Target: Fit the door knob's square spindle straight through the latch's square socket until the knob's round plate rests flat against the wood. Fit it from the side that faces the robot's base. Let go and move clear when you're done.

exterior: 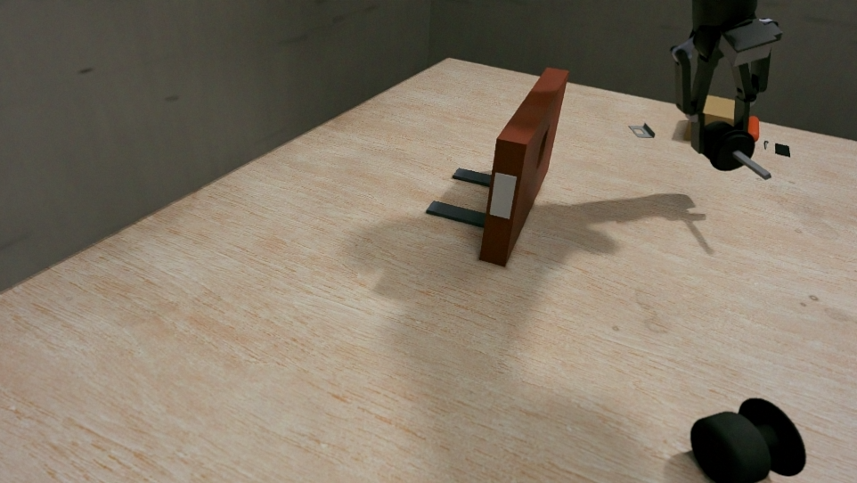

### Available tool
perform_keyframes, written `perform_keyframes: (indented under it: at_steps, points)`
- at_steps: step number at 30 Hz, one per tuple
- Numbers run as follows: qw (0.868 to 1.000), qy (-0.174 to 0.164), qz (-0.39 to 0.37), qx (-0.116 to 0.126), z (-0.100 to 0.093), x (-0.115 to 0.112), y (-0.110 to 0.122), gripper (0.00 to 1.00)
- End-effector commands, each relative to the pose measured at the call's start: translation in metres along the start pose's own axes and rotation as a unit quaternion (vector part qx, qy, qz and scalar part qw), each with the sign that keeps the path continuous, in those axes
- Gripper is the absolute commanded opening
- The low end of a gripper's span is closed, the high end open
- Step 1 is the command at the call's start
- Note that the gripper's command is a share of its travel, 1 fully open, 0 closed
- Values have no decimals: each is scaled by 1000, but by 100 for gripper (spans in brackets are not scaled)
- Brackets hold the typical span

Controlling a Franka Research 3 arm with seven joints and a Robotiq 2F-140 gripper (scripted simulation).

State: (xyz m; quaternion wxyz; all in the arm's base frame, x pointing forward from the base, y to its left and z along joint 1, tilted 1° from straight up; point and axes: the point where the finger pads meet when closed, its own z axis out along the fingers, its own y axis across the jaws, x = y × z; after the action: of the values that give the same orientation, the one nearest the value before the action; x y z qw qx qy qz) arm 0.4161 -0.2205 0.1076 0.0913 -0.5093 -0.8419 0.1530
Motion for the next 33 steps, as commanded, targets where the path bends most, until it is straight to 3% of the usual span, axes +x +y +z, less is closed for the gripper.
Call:
perform_keyframes:
  at_steps: [1,20,33]
  points:
    - [1000,1,-3,-1,-3,0,0,42]
    - [1000,0,-11,-1,-3,1,0,42]
    - [995,-4,-99,-4,-6,5,7,42]
